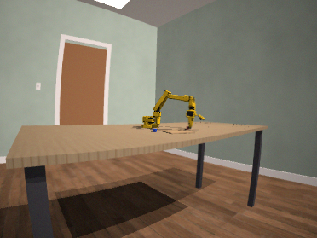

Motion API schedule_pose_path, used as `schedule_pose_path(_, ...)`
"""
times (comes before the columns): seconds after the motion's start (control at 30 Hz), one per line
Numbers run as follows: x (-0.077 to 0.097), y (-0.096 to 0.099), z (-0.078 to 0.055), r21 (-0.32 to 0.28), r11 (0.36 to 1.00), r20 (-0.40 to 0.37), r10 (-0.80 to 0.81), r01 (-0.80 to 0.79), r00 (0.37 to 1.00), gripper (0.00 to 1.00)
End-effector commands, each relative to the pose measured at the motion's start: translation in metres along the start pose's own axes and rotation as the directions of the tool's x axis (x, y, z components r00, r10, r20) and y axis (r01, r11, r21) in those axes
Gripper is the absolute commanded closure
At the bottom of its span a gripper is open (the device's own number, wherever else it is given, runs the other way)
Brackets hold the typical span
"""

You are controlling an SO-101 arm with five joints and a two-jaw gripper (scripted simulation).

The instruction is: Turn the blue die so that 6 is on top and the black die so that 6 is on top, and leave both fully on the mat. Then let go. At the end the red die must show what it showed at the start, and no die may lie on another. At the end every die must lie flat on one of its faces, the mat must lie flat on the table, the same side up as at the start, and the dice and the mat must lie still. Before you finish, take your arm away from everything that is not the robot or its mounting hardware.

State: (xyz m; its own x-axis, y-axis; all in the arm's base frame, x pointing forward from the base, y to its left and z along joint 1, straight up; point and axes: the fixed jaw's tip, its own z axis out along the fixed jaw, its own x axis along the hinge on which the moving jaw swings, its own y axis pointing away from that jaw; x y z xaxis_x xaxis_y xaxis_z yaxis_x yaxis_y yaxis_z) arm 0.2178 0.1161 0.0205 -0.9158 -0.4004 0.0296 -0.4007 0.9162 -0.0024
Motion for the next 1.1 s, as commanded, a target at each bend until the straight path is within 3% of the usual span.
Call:
schedule_pose_path(0.0,-0.01,0.001,-0.026,-0.005,1.0,0.089,-0.001,0.001,0.996,1.0)
schedule_pose_path(0.33,-0.007,0.002,-0.046,-0.006,1.0,0.1,-0.001,0.001,0.995,1.0)
schedule_pose_path(1.07,-0.008,0.002,-0.047,-0.006,1.0,0.107,0.0,0.001,0.994,1.0)
